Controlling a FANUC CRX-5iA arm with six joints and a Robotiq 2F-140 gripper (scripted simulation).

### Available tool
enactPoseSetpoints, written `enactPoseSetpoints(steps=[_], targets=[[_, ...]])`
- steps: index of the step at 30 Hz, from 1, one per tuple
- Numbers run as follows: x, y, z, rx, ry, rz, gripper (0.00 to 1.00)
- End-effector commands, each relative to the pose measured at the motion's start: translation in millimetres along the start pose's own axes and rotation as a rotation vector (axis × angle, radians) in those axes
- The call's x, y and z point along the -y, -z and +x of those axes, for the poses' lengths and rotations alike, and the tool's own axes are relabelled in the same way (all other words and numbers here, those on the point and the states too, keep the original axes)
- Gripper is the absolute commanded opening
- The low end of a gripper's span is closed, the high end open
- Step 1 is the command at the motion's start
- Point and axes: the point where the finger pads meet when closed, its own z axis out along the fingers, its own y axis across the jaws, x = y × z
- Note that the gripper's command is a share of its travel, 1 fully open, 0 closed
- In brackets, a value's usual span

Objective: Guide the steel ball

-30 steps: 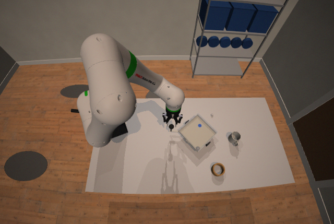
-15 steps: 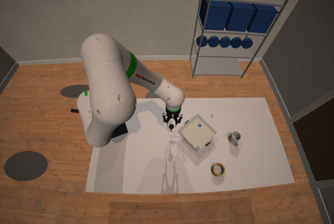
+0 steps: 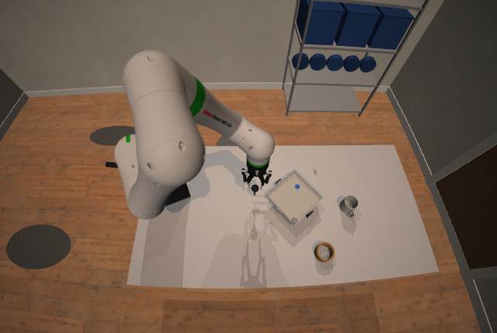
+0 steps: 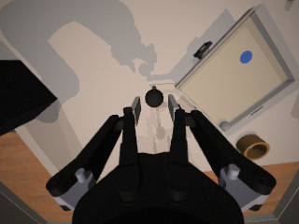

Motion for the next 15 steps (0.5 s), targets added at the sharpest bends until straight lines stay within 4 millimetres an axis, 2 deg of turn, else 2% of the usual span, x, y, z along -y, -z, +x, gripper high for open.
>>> enactPoseSetpoints(steps=[1,15], targets=[[-0.2,-1.8,0.0,0.0,0.0,0.0,0.42],[-0.1,-11.9,0.0,0.0,0.0,0.0,0.42]])
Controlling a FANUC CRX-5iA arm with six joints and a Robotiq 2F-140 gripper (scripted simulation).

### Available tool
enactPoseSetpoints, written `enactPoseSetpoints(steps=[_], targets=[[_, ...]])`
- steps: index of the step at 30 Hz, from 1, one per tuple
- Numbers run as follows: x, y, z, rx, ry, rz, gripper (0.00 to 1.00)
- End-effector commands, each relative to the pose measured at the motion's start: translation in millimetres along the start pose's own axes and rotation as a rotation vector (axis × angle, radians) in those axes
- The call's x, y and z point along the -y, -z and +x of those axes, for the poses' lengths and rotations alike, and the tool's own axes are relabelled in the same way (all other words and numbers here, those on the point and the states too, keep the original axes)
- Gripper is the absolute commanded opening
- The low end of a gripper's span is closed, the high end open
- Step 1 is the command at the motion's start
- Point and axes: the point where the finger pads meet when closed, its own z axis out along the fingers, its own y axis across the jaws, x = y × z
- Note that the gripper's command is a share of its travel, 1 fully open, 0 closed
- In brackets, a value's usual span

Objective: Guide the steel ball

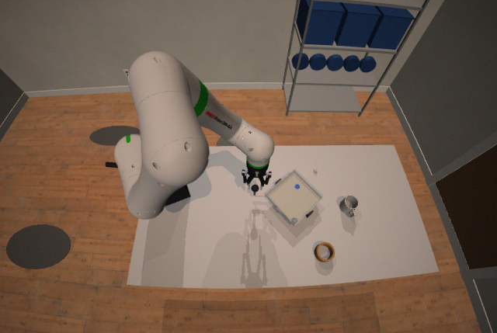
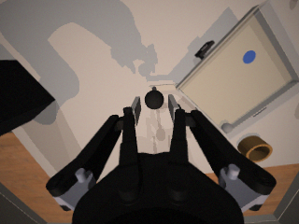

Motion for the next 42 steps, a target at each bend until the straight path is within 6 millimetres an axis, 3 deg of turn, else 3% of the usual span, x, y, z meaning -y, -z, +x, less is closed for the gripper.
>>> enactPoseSetpoints(steps=[1,42], targets=[[-0.2,-2.0,0.0,0.0,0.0,0.0,0.42],[-0.1,-10.8,0.0,0.0,0.0,0.0,0.42]])
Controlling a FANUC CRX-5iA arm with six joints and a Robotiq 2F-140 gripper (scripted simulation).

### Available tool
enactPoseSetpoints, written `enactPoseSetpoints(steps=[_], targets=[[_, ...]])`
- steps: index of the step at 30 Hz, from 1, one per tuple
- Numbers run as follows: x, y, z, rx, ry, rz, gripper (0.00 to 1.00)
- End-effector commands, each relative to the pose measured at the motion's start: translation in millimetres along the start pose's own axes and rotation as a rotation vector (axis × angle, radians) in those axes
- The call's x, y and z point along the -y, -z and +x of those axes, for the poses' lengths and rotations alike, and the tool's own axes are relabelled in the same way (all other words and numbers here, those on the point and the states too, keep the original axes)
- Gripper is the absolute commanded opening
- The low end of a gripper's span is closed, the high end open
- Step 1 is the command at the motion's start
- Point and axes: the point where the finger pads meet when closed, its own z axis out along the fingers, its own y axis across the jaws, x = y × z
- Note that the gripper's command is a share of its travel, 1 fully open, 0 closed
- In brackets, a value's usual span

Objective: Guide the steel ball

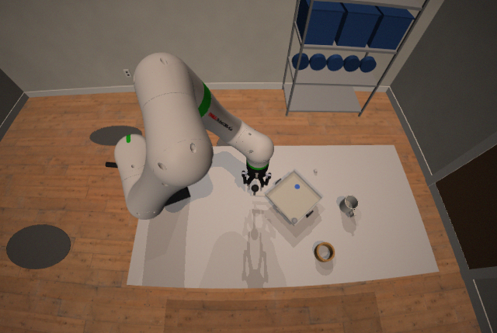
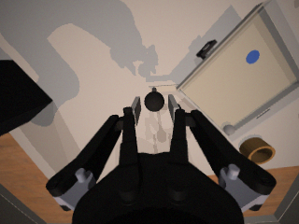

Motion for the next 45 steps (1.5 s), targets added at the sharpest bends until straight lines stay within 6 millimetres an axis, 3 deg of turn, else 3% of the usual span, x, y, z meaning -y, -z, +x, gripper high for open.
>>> enactPoseSetpoints(steps=[1,34,45], targets=[[-0.2,0.1,0.1,0.0,0.0,0.0,0.42],[-0.2,-1.9,0.0,0.0,0.0,0.0,0.42],[-0.2,-10.8,0.0,0.0,0.0,0.0,0.42]])
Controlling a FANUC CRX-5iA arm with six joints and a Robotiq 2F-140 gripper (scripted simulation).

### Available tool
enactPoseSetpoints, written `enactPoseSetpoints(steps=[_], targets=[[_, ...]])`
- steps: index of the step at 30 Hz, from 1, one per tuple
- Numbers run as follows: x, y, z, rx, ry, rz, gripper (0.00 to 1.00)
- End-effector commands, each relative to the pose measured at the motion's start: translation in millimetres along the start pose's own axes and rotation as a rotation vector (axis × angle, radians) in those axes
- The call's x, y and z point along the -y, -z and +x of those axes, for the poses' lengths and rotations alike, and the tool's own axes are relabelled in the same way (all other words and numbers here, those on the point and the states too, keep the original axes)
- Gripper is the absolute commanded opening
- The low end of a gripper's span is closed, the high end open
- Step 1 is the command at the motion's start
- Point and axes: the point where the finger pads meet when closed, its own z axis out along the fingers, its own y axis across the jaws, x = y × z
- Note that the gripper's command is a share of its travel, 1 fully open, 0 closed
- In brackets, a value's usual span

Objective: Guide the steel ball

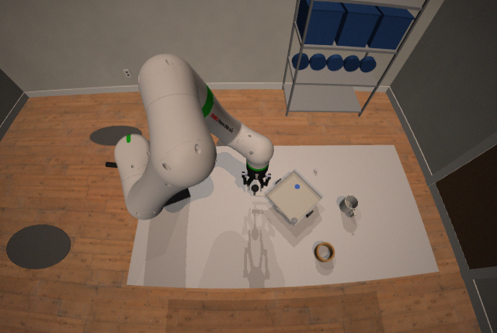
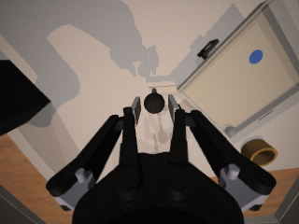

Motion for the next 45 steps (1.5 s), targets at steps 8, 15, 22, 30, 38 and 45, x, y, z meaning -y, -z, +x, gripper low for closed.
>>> enactPoseSetpoints(steps=[8,15,22,30,38,45], targets=[[-0.2,-8.1,0.1,0.0,0.0,-0.001,0.42],[-0.2,-15.4,0.0,0.0,0.0,-0.001,0.42],[-0.2,-20.3,0.1,0.0,0.0,-0.001,0.42],[-0.2,-24.0,0.0,0.0,0.0,-0.001,0.42],[-0.2,-25.6,0.1,0.0,0.0,-0.001,0.42],[-0.2,-25.7,0.1,0.0,0.0,-0.001,0.42]])
